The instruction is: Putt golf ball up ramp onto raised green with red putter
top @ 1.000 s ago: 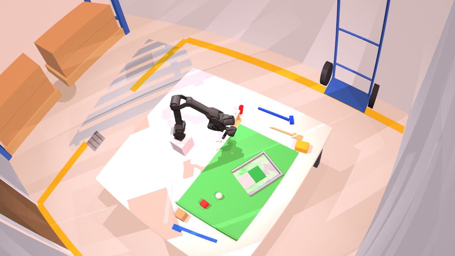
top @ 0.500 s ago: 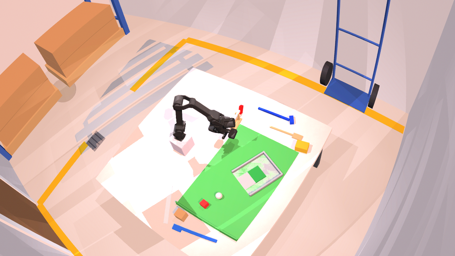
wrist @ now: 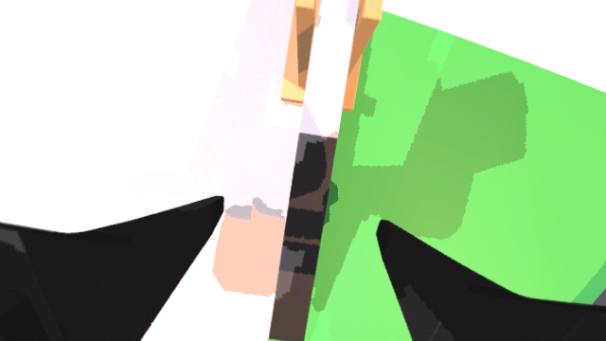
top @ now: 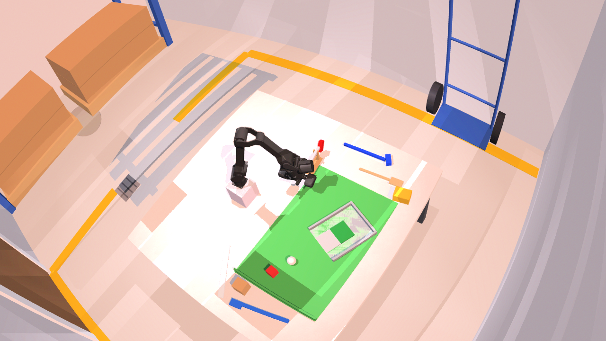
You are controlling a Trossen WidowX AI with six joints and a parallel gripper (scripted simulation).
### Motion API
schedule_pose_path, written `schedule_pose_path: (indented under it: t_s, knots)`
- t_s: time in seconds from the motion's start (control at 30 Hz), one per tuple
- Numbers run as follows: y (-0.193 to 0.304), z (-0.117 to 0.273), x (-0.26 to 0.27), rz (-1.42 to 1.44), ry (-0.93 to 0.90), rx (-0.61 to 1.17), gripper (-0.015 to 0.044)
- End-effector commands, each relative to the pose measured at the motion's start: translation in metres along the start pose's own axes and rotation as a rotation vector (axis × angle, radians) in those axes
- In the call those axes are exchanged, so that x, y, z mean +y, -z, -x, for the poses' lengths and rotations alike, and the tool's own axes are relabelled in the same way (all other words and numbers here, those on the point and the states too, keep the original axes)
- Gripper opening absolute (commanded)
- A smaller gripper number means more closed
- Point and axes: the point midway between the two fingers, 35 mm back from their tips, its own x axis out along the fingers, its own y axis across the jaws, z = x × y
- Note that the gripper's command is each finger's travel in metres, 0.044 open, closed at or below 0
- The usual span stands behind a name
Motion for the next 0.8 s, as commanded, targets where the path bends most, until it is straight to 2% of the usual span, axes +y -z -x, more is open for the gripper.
schedule_pose_path:
  t_s: [0.0,0.5,0.6,0.77]
  knots:
    - [0.0000,0.0000,0.0000,0.000,0.000,0.000,0.0414]
    - [0.0000,0.0000,0.0000,0.000,0.000,0.000,0.0020]
    - [0.0000,0.0000,0.0000,0.000,0.000,0.000,0.0000]
    - [-0.0011,0.0031,-0.0007,0.000,0.000,0.000,0.0000]
